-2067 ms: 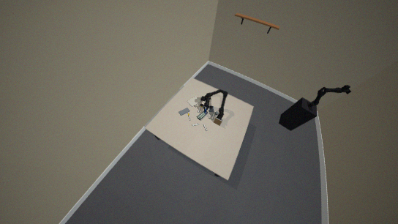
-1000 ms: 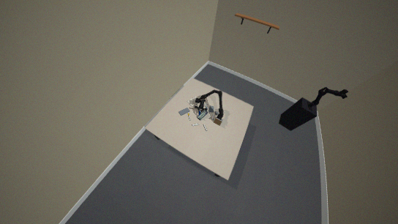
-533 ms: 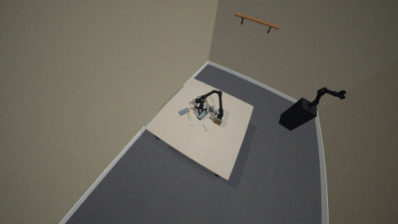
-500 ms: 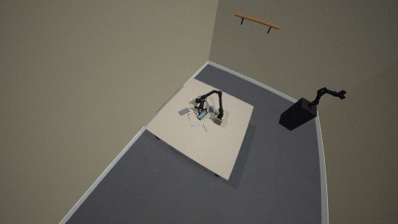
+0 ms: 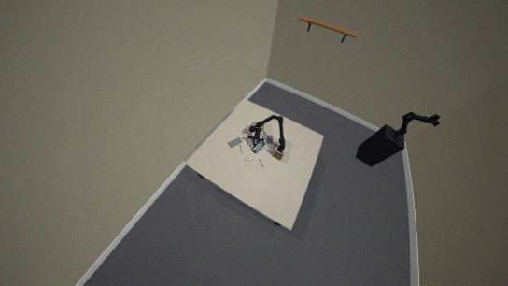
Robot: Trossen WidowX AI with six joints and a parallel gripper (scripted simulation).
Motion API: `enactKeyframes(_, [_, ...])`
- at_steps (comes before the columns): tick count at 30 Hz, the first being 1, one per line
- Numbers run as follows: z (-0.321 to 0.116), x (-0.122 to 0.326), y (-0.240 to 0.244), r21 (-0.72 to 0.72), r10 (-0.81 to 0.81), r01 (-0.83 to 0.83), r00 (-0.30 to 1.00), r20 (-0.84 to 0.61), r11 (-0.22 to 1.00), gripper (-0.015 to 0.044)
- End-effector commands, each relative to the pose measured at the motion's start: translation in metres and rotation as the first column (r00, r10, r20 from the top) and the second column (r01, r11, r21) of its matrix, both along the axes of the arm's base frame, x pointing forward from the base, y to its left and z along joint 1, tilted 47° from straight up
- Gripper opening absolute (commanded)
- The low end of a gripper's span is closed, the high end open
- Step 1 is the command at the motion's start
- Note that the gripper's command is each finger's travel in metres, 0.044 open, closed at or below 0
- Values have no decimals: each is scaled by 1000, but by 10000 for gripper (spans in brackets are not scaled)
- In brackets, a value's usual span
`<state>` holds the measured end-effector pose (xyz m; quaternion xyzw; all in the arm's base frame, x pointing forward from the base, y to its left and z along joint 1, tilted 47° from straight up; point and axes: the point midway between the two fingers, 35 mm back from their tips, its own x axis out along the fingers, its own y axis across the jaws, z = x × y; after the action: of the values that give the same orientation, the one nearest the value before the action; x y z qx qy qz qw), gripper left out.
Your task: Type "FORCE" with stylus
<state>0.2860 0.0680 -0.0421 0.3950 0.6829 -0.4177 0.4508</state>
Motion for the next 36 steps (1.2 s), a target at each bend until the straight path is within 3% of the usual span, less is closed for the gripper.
enactKeyframes(1, [-2,0,-2,-2,6,-6,1000,3,1000,81])
enactKeyframes(36, [-9,2,-10,-2,6,-6,1000,2,1000,81])
